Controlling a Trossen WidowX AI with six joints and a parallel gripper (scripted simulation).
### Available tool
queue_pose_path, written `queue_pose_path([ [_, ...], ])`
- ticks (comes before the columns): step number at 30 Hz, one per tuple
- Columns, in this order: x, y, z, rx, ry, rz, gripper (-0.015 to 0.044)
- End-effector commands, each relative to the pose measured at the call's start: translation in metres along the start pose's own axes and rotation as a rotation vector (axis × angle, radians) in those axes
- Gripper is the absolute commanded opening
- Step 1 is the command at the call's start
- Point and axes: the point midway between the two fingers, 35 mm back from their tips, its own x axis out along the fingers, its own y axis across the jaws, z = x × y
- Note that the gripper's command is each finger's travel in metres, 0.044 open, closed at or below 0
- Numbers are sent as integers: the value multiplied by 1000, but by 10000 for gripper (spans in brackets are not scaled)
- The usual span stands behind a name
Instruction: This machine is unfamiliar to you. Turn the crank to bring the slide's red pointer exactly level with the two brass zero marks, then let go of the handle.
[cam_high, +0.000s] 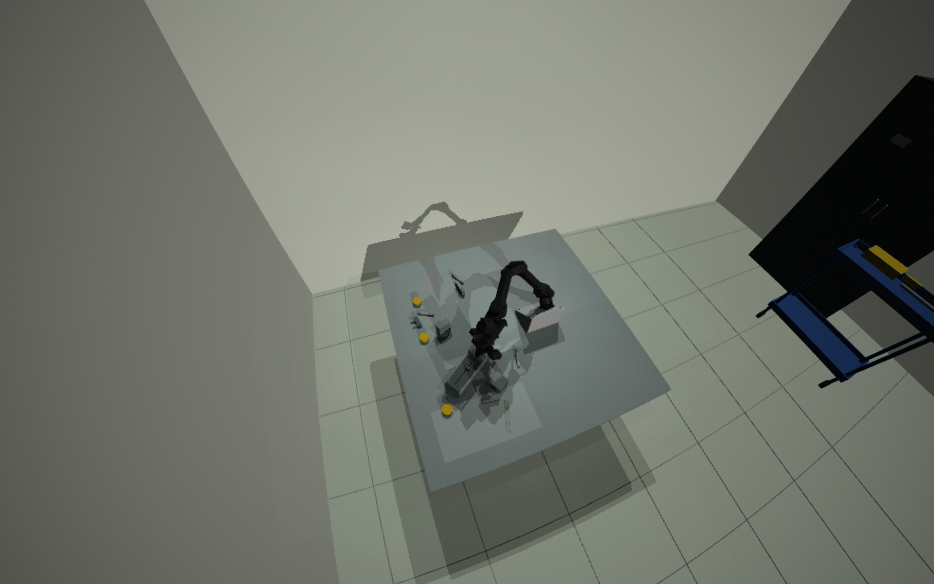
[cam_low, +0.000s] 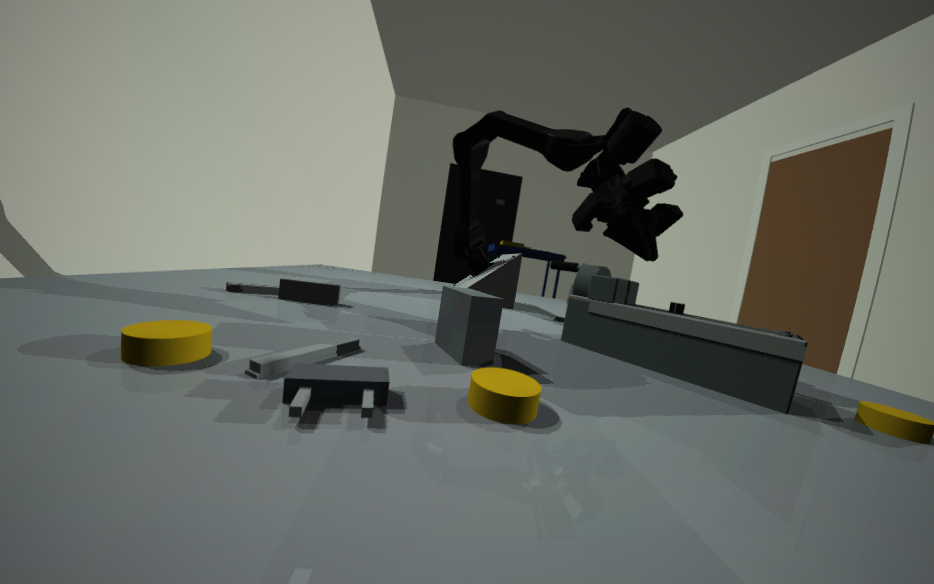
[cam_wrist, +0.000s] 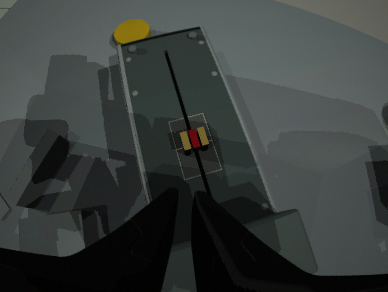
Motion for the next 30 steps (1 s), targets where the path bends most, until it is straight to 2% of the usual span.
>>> queue_pose_path([
  [1,0,0,0,0,0,0,0],
  [16,0,0,0,0,0,1,0],
  [30,0,0,0,0,0,1,368],
])
